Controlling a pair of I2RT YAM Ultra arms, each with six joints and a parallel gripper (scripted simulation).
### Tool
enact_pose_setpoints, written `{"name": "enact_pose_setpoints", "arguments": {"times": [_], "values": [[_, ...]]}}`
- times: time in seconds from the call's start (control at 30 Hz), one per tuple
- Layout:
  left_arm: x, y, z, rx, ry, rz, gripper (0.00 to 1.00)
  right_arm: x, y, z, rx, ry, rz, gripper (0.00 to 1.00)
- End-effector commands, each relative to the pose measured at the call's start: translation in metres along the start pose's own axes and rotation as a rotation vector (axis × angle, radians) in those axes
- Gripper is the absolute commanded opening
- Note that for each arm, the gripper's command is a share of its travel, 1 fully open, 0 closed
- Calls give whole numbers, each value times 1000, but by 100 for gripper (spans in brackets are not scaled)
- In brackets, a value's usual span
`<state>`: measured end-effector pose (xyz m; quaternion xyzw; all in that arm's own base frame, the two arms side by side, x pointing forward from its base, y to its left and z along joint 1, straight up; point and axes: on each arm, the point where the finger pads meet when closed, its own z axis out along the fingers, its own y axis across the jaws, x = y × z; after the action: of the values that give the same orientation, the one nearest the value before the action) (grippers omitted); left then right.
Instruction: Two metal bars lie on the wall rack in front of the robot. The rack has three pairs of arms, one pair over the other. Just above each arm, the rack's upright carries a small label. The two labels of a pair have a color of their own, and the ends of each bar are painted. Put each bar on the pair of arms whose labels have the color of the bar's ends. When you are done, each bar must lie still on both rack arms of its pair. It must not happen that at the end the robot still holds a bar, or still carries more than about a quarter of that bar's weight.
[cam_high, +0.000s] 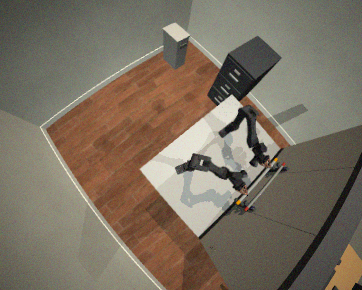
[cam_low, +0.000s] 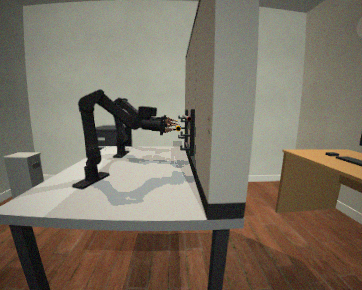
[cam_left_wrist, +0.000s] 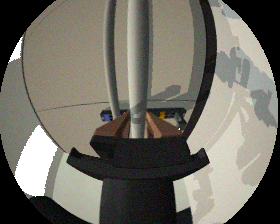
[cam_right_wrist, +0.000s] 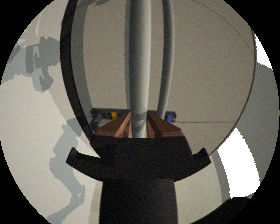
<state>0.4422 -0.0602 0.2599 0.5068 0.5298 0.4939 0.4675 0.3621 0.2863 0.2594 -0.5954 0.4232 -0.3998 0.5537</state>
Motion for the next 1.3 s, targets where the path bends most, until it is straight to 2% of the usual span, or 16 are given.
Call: {"name": "enact_pose_setpoints", "arguments": {"times": [0.0, 1.27], "values": [[1, 20, -7, -74, 9, -4, 0, 2, -19, -6, 66, 5, 9, 0], [1, -33, -3, -74, 9, -4, 0, 2, 34, -3, 66, 5, 9, 0]]}}
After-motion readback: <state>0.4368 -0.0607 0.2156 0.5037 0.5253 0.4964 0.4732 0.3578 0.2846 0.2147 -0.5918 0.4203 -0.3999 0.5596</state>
